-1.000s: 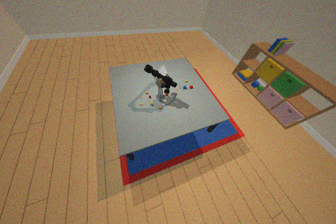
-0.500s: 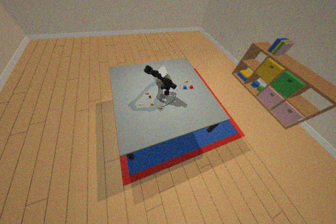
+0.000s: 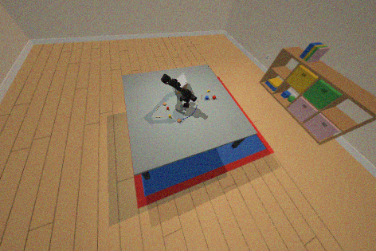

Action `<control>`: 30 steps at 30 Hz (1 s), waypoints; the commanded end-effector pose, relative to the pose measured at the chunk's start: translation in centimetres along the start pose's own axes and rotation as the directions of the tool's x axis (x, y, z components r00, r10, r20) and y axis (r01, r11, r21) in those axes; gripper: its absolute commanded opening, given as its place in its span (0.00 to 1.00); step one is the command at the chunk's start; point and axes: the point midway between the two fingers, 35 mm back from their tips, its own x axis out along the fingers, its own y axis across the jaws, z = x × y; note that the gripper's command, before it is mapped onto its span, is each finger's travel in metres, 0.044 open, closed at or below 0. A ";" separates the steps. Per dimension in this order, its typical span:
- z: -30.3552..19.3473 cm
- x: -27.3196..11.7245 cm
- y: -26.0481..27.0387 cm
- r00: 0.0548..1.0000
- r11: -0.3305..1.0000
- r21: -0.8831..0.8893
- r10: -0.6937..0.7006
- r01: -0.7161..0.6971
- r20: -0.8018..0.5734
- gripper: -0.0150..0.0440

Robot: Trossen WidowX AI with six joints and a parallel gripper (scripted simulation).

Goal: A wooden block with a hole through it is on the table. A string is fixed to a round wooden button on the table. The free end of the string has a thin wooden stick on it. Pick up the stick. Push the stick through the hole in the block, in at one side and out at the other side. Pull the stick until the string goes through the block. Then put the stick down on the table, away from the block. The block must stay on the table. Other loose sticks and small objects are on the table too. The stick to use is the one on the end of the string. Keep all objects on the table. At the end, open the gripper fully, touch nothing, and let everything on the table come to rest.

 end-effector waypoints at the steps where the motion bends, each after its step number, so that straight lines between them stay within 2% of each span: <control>1: 0.2 0.4 -0.2 1.000 1.000 -0.008 -0.001 0.001 0.009 0.66; 7: 0.2 0.4 -0.2 1.000 1.000 -0.008 -0.001 0.001 0.009 0.66; 13: 0.1 0.3 -0.1 1.000 1.000 -0.001 -0.003 0.003 0.003 0.40; 19: 0.1 0.3 -0.1 1.000 1.000 -0.001 -0.003 0.003 0.003 0.33; 21: 0.1 0.3 -0.1 1.000 1.000 -0.001 -0.003 0.003 0.003 0.25; 30: 0.1 -0.1 -0.1 1.000 1.000 -0.001 -0.003 0.003 0.003 0.25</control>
